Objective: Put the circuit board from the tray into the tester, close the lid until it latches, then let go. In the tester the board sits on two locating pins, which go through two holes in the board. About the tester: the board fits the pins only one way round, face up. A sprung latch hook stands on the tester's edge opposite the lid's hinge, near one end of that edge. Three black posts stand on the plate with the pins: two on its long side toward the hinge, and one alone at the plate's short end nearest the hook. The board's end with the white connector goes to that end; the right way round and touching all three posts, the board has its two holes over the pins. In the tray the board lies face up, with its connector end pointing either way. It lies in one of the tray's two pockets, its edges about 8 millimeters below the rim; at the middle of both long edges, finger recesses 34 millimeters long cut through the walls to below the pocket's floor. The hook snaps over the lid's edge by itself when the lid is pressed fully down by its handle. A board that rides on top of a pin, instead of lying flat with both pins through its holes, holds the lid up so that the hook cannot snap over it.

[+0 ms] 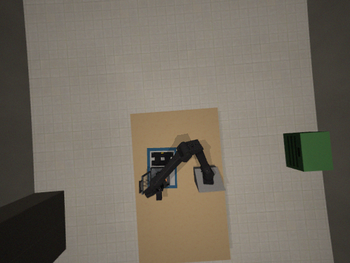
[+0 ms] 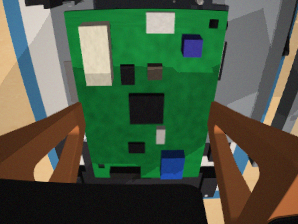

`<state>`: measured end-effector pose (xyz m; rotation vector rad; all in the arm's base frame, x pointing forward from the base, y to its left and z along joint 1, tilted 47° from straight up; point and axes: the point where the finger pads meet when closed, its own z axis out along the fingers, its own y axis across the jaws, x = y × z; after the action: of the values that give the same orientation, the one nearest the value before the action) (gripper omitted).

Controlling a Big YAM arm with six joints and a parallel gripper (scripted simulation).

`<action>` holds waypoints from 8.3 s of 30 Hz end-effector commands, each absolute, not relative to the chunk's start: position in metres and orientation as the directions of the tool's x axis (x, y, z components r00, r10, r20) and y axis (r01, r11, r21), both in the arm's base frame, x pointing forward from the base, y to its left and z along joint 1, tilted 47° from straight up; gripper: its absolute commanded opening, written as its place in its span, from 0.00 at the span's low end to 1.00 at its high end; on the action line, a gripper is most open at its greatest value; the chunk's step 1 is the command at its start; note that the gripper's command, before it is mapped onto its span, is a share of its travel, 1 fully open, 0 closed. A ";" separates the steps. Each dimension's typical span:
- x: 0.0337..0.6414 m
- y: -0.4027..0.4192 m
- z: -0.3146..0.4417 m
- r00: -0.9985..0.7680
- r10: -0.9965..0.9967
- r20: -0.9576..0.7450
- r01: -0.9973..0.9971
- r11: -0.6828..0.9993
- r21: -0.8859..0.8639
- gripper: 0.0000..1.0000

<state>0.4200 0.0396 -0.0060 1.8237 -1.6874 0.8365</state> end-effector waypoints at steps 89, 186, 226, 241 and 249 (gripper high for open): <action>0.431 0.015 -0.033 0.027 -0.683 0.730 -0.993 -0.099 -0.056 0.72; 0.434 0.027 -0.027 0.036 -0.689 0.724 -0.989 -0.131 -0.075 0.72; 0.437 0.027 -0.026 0.031 -0.690 0.723 -0.988 -0.130 -0.082 0.72; 0.437 0.027 -0.026 0.025 -0.691 0.722 -0.988 -0.126 -0.086 0.72; 0.437 0.027 -0.026 0.023 -0.691 0.722 -0.988 -0.124 -0.087 0.72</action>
<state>0.4263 0.0100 -0.0362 1.8237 -1.6933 0.8423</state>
